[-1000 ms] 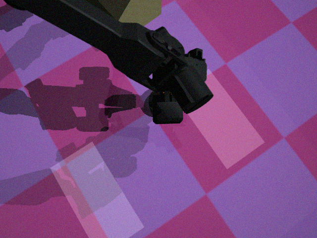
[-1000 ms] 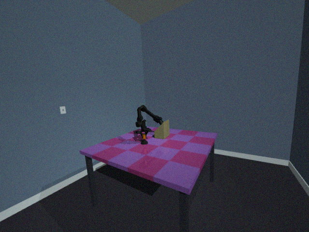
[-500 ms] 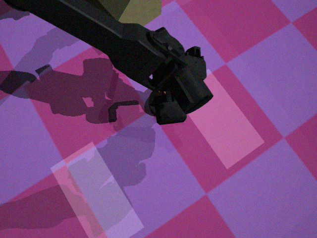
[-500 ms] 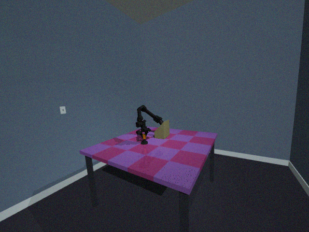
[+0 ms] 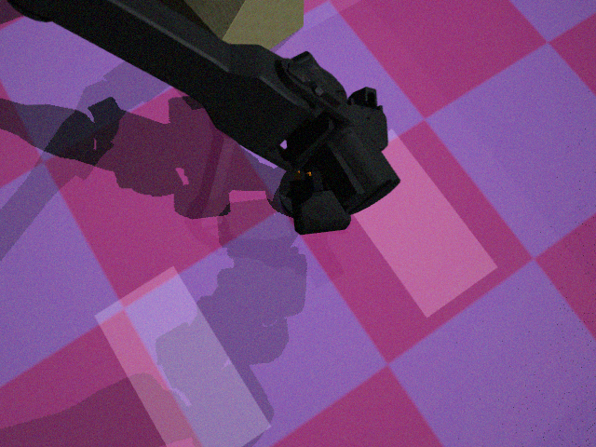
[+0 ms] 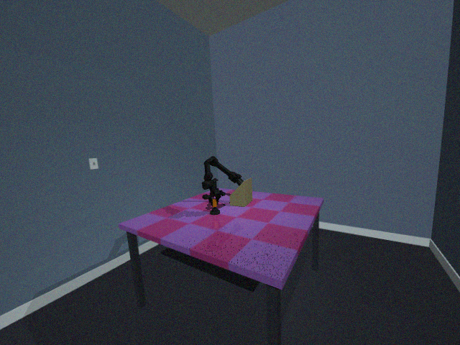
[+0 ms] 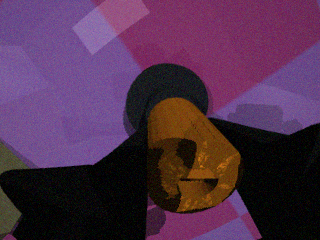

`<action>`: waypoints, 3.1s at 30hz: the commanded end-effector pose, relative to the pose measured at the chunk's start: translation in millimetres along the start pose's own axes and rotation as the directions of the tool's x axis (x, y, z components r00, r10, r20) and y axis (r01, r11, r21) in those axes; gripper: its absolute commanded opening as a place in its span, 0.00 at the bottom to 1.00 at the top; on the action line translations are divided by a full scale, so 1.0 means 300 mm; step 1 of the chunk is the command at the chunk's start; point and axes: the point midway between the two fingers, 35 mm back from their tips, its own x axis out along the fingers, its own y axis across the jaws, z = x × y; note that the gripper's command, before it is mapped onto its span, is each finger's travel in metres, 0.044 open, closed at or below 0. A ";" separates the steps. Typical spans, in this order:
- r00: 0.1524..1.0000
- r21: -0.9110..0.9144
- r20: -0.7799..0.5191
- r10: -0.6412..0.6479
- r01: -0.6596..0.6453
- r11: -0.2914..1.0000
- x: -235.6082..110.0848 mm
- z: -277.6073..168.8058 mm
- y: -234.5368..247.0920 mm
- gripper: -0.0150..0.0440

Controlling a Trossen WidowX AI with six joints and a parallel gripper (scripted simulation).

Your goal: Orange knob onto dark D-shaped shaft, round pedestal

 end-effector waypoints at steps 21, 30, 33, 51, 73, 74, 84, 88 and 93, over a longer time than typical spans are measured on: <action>1.000 -0.211 -0.001 -0.001 0.001 0.978 -0.004 -0.002 -0.002 0.25; 1.000 -0.210 -0.001 -0.001 0.001 0.978 0.000 0.001 -0.003 0.25; 1.000 -0.211 -0.001 -0.001 0.001 0.978 0.002 0.000 -0.002 0.25; 1.000 -0.211 -0.001 -0.001 0.000 0.978 -0.014 -0.002 0.004 0.25; 1.000 -0.409 -0.001 -0.001 0.000 0.912 -0.004 0.002 0.001 0.25; 1.000 -0.409 -0.001 -0.001 0.000 0.912 -0.005 0.002 0.003 0.25; 1.000 -0.409 -0.001 -0.001 0.000 0.912 0.001 -0.002 -0.001 0.25; 1.000 -0.409 -0.001 -0.001 0.000 0.912 0.002 -0.002 -0.002 0.25; 1.000 -0.409 -0.001 -0.001 0.000 0.912 0.002 -0.002 -0.003 0.25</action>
